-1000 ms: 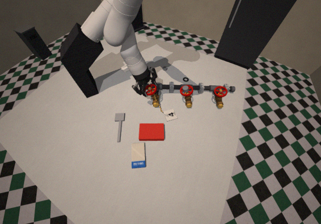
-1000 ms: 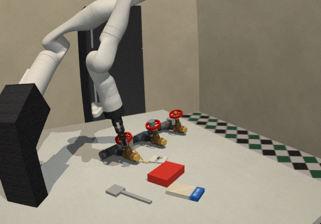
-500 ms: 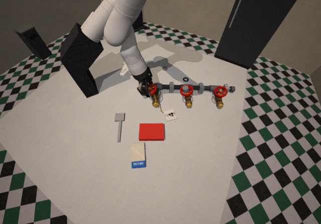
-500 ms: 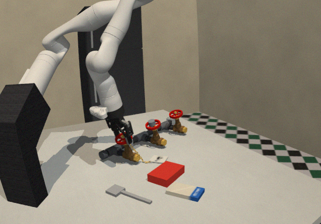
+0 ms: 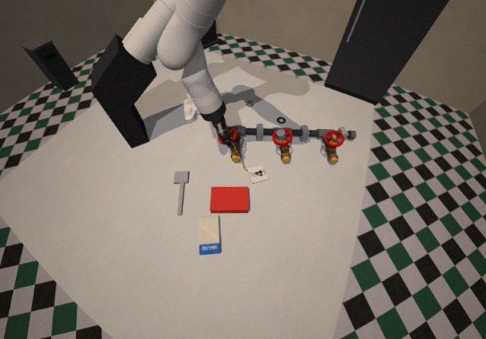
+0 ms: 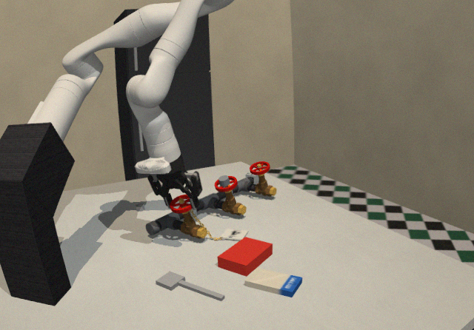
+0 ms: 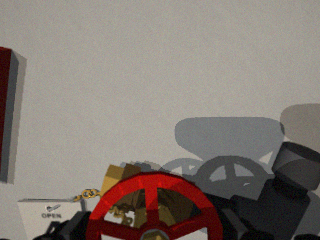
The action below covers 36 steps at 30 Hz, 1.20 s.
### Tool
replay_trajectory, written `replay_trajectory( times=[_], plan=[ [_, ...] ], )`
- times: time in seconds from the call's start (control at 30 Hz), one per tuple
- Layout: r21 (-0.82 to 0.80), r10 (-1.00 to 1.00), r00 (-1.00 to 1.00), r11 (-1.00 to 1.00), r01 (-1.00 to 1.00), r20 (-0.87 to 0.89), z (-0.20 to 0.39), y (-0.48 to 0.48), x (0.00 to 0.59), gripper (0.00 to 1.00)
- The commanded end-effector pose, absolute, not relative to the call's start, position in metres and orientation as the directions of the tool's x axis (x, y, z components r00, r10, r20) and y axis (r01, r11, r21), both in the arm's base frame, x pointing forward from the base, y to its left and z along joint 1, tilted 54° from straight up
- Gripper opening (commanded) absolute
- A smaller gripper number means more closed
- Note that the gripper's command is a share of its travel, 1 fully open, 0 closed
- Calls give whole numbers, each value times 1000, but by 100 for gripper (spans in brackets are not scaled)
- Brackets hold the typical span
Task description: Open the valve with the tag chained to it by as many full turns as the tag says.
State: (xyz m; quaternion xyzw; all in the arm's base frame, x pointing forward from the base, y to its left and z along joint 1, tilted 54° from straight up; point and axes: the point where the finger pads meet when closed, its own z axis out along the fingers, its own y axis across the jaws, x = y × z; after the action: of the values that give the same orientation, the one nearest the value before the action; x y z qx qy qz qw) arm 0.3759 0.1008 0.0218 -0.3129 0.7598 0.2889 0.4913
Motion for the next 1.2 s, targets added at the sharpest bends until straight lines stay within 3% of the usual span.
replay_trajectory(
  times=[0.0,0.6,1.17],
  plan=[
    [12,-264,-219,614,-789,-939,26,103,376,75],
    [-337,-472,89,472,-815,-877,26,103,376,75],
    [-470,-540,215,393,-791,-814,26,103,376,75]
  ],
)
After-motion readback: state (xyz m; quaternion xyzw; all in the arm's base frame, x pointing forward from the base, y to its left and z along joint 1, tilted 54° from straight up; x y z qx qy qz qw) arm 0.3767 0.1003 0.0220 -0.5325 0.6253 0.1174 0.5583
